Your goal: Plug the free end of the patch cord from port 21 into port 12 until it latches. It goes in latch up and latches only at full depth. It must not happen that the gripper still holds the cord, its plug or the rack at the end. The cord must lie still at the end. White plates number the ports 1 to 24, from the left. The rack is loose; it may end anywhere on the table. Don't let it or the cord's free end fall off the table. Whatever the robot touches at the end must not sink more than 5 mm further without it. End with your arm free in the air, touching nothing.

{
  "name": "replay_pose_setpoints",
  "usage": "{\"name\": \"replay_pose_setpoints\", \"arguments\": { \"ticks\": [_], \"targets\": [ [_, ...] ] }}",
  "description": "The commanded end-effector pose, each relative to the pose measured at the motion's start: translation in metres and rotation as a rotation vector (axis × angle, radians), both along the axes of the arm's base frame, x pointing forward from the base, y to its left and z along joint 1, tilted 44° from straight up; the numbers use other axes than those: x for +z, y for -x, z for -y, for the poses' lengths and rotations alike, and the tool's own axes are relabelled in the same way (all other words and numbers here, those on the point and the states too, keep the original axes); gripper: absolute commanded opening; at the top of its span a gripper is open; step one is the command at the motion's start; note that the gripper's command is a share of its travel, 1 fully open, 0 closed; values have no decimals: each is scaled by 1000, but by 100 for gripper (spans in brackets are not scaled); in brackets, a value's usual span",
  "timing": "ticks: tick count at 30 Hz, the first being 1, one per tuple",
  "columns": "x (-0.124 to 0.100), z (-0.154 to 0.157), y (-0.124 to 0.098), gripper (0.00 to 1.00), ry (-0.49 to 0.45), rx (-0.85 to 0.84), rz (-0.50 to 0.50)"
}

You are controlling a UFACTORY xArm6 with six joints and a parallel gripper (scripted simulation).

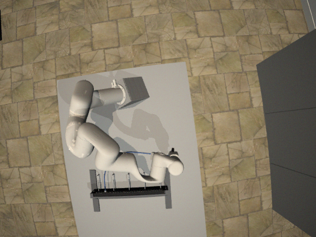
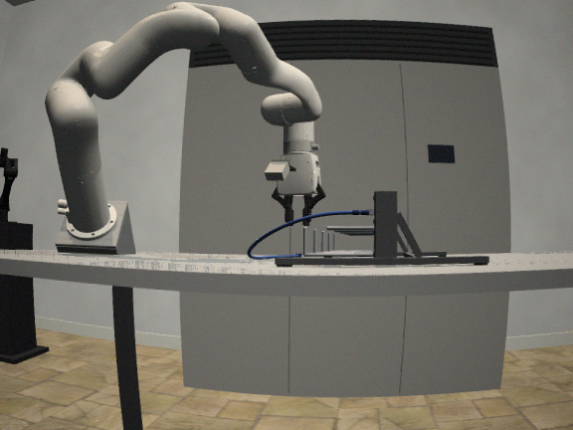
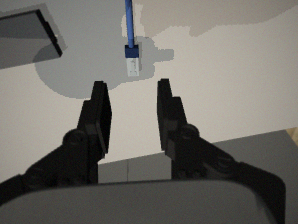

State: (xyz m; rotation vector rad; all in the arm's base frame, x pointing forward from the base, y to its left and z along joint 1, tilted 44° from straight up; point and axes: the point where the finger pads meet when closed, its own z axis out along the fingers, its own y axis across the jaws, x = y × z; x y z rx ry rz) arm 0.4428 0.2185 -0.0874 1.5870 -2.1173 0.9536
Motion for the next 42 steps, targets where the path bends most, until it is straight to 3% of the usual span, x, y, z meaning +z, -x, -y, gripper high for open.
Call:
{"name": "replay_pose_setpoints", "arguments": {
  "ticks": [1, 42],
  "targets": [
    [0, -1, -1, 38, -3, 2, 3],
    [-43, 39, -9, 38, -3, 2, 3]
  ]
}}
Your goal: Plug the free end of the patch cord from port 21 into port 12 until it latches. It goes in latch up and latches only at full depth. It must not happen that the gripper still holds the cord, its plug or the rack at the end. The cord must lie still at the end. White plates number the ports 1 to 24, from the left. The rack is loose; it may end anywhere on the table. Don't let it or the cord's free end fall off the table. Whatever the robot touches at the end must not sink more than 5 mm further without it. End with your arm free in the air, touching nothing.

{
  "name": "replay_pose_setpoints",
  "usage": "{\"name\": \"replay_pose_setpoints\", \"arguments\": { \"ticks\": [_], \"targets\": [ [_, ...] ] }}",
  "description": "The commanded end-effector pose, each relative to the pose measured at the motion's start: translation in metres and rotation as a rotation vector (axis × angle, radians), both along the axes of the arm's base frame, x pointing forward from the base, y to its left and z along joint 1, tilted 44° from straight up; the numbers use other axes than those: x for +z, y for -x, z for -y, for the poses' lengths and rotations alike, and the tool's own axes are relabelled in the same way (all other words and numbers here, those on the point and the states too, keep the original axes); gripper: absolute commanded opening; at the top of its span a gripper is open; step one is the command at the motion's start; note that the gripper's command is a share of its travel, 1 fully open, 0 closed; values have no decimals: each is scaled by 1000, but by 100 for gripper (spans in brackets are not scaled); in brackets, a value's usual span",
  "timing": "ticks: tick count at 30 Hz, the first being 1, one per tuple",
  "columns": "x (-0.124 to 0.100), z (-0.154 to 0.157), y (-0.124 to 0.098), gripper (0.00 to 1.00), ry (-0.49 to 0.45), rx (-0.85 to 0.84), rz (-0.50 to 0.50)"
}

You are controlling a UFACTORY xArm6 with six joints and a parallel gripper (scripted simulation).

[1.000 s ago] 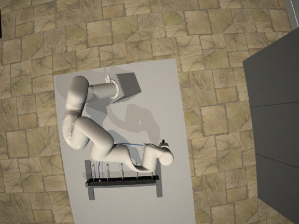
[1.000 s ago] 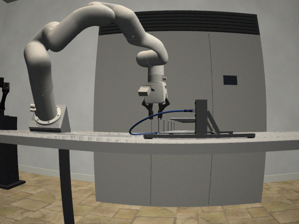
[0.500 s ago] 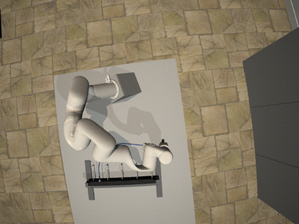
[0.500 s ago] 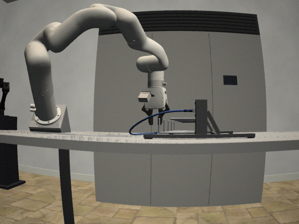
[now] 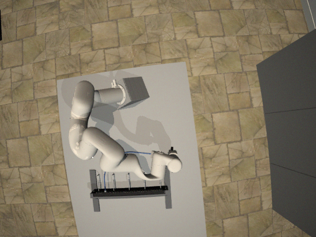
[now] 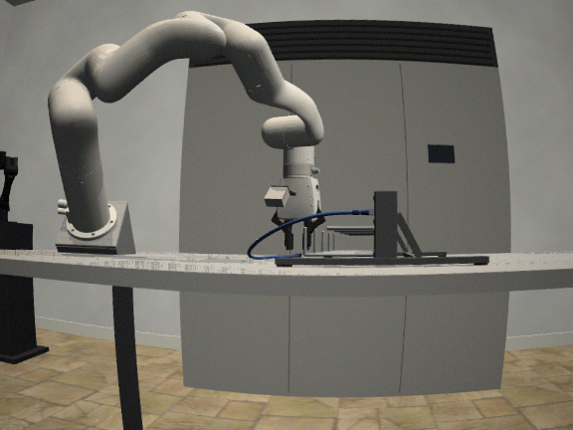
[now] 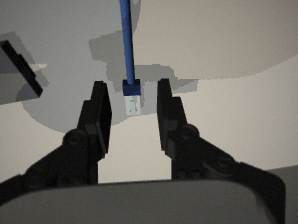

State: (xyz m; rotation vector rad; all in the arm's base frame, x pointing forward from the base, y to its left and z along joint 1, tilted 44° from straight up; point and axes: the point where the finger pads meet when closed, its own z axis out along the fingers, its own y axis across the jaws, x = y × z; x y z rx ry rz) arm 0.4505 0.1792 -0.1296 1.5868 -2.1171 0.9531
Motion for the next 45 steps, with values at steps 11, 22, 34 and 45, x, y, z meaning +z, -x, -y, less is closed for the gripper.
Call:
{"name": "replay_pose_setpoints", "arguments": {
  "ticks": [11, 22, 34, 45],
  "targets": [
    [-4, 3, -2, 38, -3, 2, 3],
    [-4, 3, -2, 38, -3, 2, 3],
    [-5, 3, -3, 38, -3, 2, 3],
    [-5, 3, -4, 38, -3, 2, 3]
  ]
}}
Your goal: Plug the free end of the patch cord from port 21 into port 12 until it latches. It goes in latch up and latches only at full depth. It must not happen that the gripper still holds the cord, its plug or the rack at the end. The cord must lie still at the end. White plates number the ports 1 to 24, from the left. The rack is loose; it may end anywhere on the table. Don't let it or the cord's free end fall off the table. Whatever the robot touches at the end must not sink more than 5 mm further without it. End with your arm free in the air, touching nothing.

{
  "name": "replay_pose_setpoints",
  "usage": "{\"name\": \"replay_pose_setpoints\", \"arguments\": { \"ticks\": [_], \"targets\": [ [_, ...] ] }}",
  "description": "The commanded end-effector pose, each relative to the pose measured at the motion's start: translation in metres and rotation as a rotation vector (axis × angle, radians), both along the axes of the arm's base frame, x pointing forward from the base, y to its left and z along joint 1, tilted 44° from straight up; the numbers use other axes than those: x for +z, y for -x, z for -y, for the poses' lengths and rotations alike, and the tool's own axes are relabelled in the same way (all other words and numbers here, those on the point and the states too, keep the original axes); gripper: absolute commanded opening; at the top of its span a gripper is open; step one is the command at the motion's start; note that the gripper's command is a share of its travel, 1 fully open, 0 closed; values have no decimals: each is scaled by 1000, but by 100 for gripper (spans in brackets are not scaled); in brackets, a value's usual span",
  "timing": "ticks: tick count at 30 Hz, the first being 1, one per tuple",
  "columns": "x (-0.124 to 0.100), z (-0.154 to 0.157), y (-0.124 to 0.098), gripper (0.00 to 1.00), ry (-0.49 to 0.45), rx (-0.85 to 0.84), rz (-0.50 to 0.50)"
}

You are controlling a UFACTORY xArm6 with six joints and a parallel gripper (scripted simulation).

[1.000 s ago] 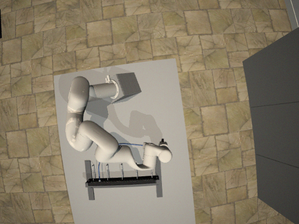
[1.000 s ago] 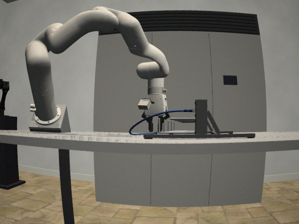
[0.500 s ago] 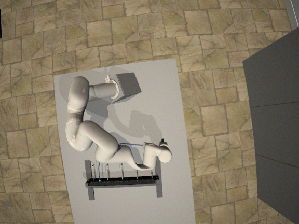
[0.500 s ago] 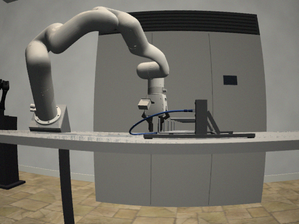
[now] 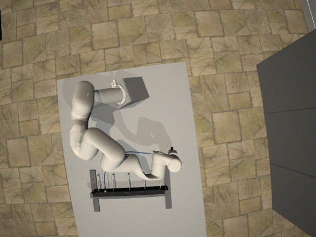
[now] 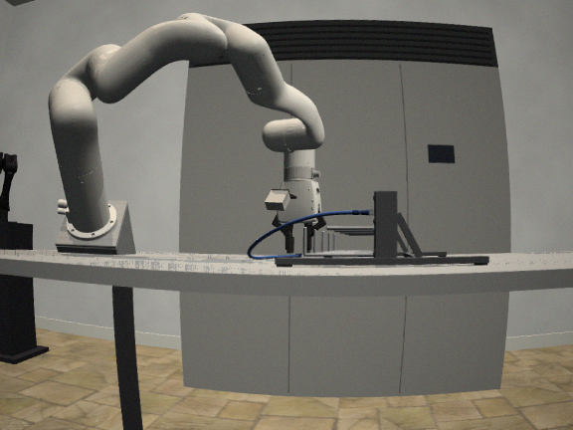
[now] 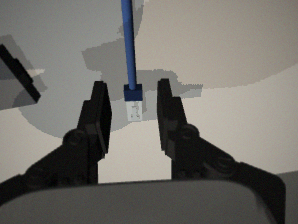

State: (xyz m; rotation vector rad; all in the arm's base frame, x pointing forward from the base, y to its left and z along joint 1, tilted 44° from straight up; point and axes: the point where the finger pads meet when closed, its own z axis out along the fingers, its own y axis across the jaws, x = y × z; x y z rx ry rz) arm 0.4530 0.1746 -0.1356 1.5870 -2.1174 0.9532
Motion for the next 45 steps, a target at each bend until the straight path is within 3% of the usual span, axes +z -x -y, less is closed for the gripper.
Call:
{"name": "replay_pose_setpoints", "arguments": {
  "ticks": [1, 45],
  "targets": [
    [1, -2, -1, 38, -3, 2, 3],
    [-3, 2, -2, 38, -3, 2, 3]
  ]
}}
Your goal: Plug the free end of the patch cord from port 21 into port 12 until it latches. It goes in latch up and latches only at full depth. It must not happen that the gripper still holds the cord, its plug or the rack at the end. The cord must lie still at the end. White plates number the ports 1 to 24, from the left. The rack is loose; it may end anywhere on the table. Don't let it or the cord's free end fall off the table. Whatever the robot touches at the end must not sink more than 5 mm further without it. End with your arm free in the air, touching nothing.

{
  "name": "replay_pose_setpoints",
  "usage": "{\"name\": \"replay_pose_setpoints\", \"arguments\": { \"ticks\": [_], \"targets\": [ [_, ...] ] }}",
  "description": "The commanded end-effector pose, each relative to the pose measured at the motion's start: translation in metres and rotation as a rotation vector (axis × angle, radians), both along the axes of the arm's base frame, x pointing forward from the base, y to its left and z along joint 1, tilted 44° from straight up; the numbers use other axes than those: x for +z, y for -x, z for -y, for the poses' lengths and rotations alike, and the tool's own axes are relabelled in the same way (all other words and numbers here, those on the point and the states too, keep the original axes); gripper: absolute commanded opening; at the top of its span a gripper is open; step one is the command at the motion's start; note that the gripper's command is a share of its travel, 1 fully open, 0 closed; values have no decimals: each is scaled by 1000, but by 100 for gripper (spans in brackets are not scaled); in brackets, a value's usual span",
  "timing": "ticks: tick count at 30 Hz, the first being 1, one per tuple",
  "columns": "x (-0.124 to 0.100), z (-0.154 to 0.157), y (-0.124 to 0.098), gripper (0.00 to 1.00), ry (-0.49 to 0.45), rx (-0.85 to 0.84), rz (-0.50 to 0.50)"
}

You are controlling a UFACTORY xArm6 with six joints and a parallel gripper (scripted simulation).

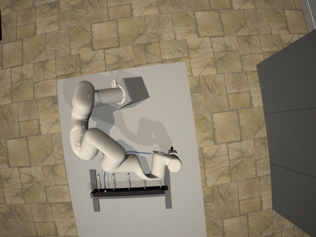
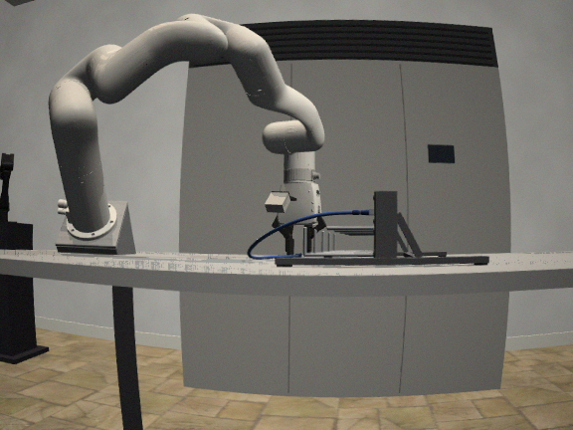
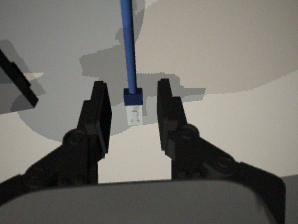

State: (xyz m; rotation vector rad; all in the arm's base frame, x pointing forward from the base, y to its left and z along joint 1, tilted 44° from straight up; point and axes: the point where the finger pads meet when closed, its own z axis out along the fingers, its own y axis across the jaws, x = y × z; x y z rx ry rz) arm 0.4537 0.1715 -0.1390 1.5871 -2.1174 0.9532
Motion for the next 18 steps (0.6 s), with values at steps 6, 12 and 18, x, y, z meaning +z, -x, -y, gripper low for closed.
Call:
{"name": "replay_pose_setpoints", "arguments": {
  "ticks": [6, 12, 18],
  "targets": [
    [-1, 0, -1, 38, -3, 2, 3],
    [-2, 1, -2, 38, -3, 2, 3],
    [-3, 2, -2, 38, -3, 2, 3]
  ]
}}
